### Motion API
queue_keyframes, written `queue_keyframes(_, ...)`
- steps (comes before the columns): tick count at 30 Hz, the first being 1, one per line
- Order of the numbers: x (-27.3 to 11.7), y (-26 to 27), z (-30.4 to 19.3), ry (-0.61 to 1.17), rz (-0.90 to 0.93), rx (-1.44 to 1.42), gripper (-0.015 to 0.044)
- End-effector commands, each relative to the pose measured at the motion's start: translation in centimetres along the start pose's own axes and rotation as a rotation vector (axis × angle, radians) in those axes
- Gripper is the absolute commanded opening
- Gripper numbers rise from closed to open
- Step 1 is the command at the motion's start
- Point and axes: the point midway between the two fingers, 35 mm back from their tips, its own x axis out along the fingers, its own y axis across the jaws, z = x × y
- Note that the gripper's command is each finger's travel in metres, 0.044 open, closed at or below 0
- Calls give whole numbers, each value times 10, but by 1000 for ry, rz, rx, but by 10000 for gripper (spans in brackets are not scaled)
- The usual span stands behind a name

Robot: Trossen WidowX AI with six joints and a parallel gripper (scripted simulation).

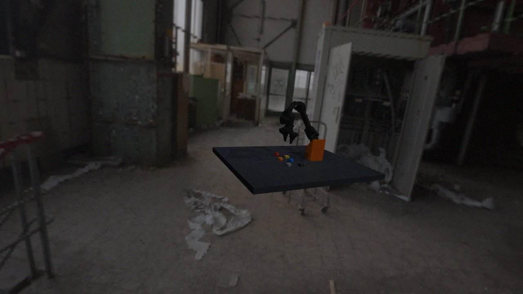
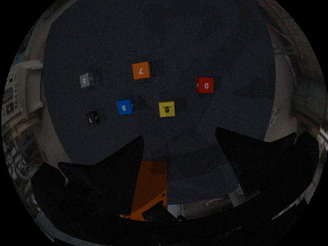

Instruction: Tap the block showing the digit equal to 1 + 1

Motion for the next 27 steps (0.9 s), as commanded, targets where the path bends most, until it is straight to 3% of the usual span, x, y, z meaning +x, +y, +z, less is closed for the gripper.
queue_keyframes(1, 2, 10, -10, 0, -3, 24, 400)
queue_keyframes(20, 2, 11, -9, -1, -3, 23, 400)
queue_keyframes(27, 0, 64, 15, -29, 0, 4, 400)
